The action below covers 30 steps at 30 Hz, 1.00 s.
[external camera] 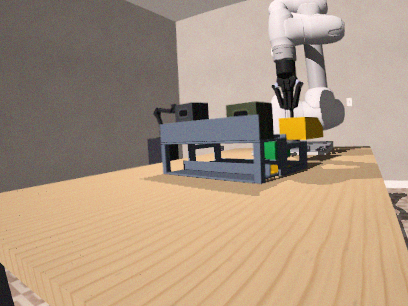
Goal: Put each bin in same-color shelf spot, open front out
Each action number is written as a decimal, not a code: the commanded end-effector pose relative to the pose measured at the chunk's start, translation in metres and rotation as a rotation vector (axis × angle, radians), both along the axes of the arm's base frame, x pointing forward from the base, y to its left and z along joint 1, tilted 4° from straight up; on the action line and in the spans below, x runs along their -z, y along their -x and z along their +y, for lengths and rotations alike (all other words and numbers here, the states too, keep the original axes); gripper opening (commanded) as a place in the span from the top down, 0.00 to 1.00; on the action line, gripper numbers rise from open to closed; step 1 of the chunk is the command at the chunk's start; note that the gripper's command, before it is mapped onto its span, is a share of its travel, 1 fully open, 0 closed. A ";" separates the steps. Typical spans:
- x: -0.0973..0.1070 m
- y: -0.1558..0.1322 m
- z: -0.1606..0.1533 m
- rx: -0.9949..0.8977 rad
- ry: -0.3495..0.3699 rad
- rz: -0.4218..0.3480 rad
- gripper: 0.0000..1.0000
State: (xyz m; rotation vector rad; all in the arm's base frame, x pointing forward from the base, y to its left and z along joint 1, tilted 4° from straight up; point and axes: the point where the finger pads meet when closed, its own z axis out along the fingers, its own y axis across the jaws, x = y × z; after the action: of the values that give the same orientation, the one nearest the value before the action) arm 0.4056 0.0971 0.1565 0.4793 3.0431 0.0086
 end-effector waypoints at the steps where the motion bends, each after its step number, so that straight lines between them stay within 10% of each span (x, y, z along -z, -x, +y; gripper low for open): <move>1: -0.001 -0.005 0.001 0.000 -0.005 -0.010 0.90; 30: 0.022 -0.025 -0.006 0.000 -0.005 -0.010 0.90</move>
State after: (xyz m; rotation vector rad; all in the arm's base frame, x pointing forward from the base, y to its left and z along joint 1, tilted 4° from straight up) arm 0.4212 0.0925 0.1399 0.4789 3.0412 0.0090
